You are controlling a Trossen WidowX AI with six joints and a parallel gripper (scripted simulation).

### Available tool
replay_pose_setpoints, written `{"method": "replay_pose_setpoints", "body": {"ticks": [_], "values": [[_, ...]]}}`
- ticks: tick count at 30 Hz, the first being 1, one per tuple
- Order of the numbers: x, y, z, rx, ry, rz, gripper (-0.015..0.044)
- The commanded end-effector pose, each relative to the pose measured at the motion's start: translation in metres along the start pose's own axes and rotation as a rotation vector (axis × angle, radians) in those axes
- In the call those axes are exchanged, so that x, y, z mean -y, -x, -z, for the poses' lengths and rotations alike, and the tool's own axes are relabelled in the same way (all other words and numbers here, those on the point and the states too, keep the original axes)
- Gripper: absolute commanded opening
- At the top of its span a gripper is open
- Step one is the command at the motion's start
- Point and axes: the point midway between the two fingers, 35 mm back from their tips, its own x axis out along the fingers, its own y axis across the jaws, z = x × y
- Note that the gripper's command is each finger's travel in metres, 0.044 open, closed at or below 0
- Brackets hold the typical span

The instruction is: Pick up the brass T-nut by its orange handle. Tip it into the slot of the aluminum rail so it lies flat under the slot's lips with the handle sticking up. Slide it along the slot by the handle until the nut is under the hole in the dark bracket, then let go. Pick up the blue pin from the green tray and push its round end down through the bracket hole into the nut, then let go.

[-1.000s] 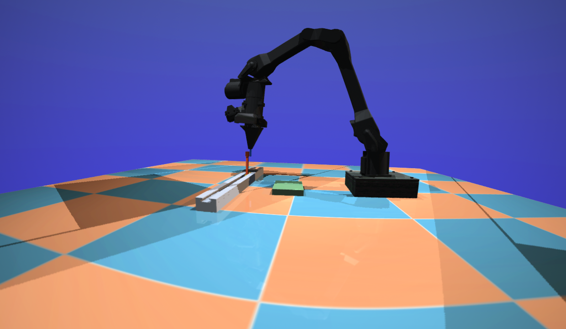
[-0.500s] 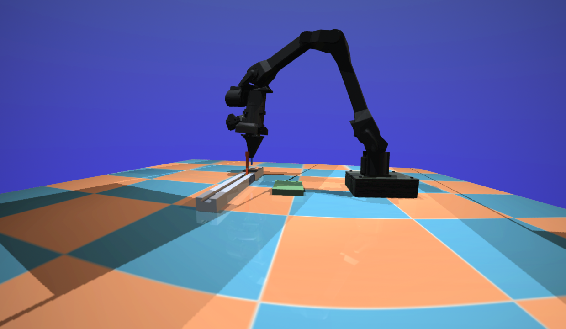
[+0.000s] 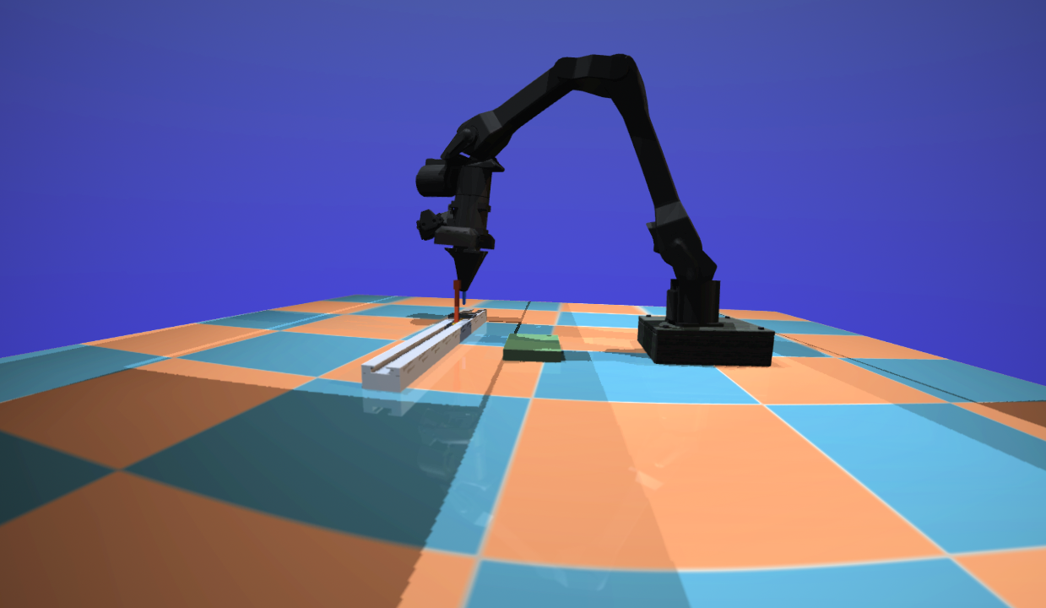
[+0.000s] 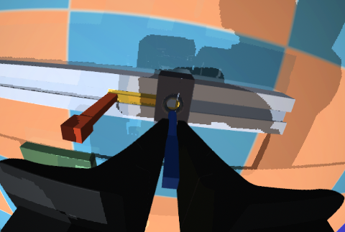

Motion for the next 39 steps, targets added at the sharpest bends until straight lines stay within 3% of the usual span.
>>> {"method": "replay_pose_setpoints", "body": {"ticks": [1, 39], "values": [[-0.002, -0.001, 0.003, -0.002, 0.0, -0.002, -0.015], [-0.002, -0.027, 0.004, -0.001, 0.001, -0.001, -0.015]]}}
